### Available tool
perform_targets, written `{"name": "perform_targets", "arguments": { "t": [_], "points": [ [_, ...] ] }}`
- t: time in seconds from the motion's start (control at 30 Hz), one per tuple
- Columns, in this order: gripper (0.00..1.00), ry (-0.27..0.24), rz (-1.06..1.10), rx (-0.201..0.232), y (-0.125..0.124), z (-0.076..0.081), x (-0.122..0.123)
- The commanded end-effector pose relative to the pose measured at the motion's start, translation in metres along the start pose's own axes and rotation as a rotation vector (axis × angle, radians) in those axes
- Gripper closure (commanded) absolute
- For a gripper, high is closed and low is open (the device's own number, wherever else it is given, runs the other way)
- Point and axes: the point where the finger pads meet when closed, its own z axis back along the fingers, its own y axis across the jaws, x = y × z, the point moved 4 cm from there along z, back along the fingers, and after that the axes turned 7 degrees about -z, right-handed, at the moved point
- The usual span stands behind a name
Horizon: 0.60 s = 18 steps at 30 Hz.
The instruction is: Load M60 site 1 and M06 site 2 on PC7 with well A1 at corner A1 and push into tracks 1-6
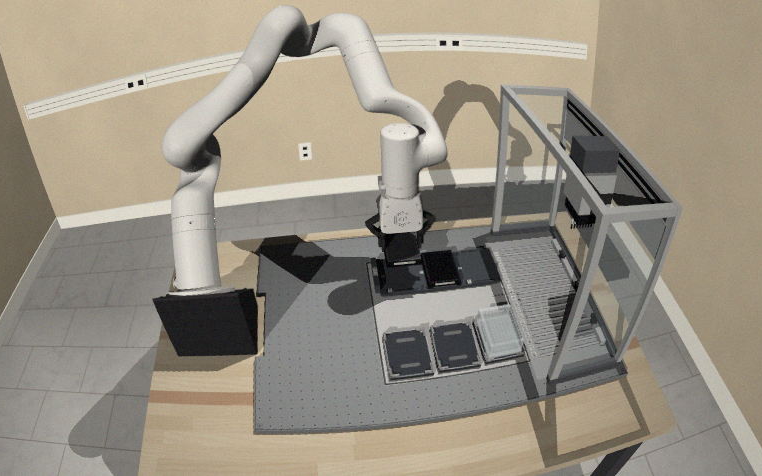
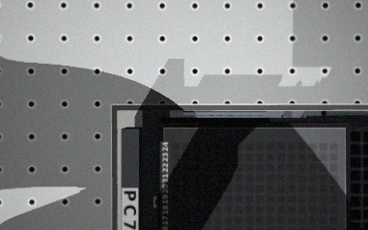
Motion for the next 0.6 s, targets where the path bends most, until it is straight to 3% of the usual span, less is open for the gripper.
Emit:
{"name": "perform_targets", "arguments": {
  "t": [0.0,0.57],
  "points": [
    [1.00,0.000,0.001,0.002,0.001,-0.008,0.000],
    [1.00,0.000,0.001,0.002,0.001,-0.033,0.000]
  ]
}}
